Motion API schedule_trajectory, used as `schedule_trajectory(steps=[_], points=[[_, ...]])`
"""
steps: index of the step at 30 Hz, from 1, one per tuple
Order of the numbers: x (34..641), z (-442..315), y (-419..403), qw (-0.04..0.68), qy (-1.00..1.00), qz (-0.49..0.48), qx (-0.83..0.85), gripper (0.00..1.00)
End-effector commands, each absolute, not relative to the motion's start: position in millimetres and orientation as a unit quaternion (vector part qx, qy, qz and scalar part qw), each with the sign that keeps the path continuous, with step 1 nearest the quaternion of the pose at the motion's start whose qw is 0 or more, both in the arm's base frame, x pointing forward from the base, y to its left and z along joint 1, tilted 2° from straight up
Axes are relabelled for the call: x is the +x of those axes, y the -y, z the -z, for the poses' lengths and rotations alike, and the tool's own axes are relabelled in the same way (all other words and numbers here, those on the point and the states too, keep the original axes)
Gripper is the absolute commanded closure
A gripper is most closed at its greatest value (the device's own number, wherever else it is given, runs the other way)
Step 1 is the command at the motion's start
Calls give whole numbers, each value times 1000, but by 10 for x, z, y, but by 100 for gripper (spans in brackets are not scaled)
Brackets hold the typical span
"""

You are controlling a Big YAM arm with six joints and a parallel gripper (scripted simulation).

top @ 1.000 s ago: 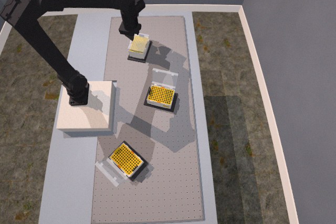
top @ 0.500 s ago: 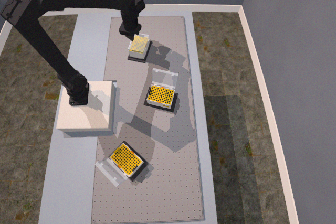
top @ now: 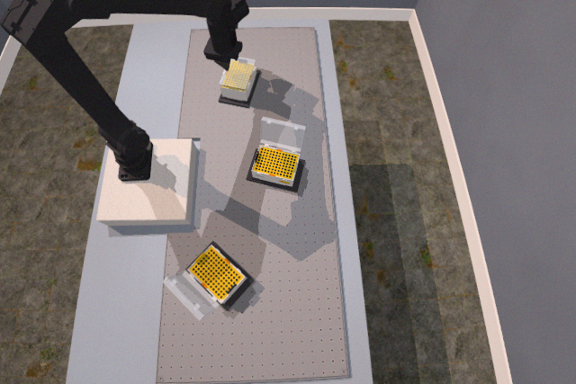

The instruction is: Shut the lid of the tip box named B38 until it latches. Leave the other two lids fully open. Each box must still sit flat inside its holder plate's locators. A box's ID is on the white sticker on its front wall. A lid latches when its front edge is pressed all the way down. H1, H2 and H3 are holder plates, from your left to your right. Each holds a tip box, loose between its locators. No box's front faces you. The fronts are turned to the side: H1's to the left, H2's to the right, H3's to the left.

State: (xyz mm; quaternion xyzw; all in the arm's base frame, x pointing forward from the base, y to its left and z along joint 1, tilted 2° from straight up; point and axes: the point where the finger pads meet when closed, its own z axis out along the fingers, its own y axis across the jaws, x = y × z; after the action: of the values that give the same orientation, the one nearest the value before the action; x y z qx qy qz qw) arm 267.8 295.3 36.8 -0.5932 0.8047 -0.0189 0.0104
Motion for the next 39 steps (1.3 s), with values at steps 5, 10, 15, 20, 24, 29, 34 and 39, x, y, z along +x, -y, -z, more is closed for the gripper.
schedule_trajectory(steps=[5,10,15,20,24,29,34,39], points=[[2733,-238,-2914,8,-810,21,-587,100],[2733,-228,-2914,8,-810,21,-587,100],[2734,-211,-2913,8,-809,21,-587,100],[2734,-201,-2913,8,-809,21,-587,100],[2734,-201,-2913,8,-809,21,-587,100],[2734,-201,-2913,8,-809,21,-587,100],[2734,-201,-2913,8,-809,21,-587,100],[2734,-201,-2913,8,-809,21,-587,100]])
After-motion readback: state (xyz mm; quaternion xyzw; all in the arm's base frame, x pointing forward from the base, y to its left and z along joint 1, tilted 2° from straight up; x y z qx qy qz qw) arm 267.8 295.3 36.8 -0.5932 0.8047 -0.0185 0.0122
